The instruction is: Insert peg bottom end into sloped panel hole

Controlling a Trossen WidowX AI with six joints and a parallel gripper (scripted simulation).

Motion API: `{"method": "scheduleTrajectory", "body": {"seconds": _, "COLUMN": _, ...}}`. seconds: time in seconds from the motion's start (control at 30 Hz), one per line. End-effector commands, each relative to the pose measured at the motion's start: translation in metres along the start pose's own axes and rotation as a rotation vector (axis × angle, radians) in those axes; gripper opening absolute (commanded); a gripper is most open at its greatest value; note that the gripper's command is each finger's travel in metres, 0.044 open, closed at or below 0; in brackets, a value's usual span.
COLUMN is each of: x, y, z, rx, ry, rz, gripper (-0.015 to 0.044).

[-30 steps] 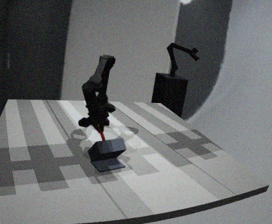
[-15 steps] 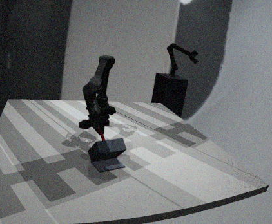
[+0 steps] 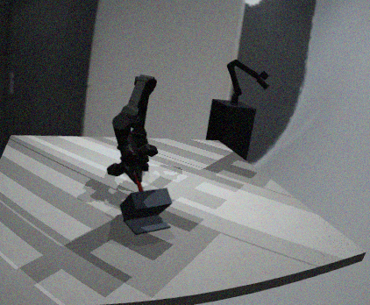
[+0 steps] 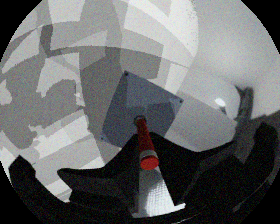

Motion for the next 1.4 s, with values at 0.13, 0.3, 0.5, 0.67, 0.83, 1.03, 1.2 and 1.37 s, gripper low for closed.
{"method": "scheduleTrajectory", "body": {"seconds": 0.13, "x": 0.002, "y": -0.003, "z": 0.0, "rx": 0.001, "ry": 0.001, "rz": 0.002, "gripper": 0.0}}
{"method": "scheduleTrajectory", "body": {"seconds": 0.3, "x": 0.002, "y": -0.006, "z": 0.0, "rx": 0.002, "ry": 0.001, "rz": 0.002, "gripper": 0.0}}
{"method": "scheduleTrajectory", "body": {"seconds": 0.5, "x": 0.002, "y": -0.008, "z": 0.001, "rx": 0.002, "ry": 0.001, "rz": 0.002, "gripper": 0.0}}
{"method": "scheduleTrajectory", "body": {"seconds": 0.67, "x": 0.002, "y": -0.011, "z": 0.001, "rx": 0.002, "ry": 0.001, "rz": 0.002, "gripper": 0.0}}
{"method": "scheduleTrajectory", "body": {"seconds": 0.83, "x": 0.002, "y": -0.014, "z": 0.001, "rx": 0.002, "ry": 0.001, "rz": 0.003, "gripper": 0.0}}
{"method": "scheduleTrajectory", "body": {"seconds": 1.03, "x": 0.003, "y": -0.017, "z": 0.001, "rx": 0.002, "ry": 0.001, "rz": 0.003, "gripper": 0.0}}
{"method": "scheduleTrajectory", "body": {"seconds": 1.2, "x": 0.003, "y": -0.02, "z": 0.0, "rx": 0.002, "ry": 0.001, "rz": 0.003, "gripper": 0.0}}
{"method": "scheduleTrajectory", "body": {"seconds": 1.37, "x": 0.003, "y": -0.023, "z": 0.0, "rx": 0.003, "ry": 0.001, "rz": 0.003, "gripper": 0.0}}
Point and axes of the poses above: the point midway between the two fingers, 35 mm back from their tips, its own y axis back along the fingers, its own z axis across the jaws, x = y × z, the point moved 5 cm from there along y, back along the fingers, and after that the axes turned 4 degrees about -y, right-handed, at the moved point
